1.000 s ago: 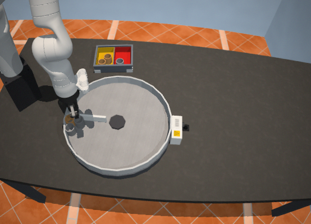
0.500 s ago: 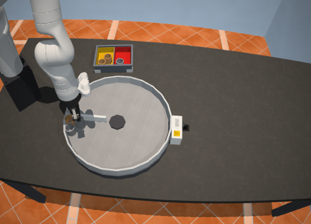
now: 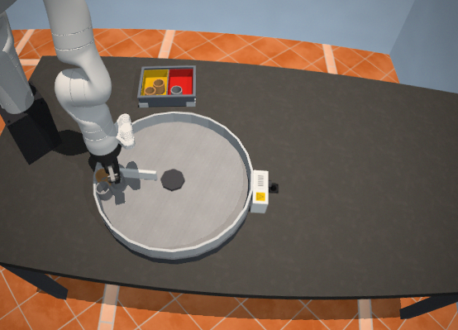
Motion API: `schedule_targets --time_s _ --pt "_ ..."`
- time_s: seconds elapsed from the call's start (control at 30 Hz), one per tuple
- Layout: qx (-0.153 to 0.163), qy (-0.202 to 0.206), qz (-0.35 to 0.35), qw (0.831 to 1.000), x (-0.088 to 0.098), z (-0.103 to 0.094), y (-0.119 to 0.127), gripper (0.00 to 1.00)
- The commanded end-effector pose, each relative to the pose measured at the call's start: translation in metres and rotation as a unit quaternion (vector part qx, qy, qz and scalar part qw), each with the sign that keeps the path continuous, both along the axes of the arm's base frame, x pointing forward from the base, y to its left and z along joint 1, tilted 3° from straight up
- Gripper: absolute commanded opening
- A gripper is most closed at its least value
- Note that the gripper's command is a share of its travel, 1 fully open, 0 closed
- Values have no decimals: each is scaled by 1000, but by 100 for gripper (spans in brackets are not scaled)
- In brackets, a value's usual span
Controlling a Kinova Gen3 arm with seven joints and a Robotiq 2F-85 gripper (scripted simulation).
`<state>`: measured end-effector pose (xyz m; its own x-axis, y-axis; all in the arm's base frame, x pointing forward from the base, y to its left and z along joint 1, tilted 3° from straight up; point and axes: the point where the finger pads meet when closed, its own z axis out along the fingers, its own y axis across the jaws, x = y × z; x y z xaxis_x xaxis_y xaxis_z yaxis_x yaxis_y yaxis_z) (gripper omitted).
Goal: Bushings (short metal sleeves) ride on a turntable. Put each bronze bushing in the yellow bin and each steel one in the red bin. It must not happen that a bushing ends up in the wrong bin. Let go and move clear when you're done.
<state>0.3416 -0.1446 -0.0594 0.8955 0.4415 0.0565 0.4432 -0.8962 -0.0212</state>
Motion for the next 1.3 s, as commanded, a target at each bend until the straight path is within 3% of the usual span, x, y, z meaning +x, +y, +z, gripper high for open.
schedule_targets --time_s 0.0,1.27 --pt "0 1 -3 1000 -2 -1 -2 18" --pt "0 1 -3 1000 -1 -27 -1 18"
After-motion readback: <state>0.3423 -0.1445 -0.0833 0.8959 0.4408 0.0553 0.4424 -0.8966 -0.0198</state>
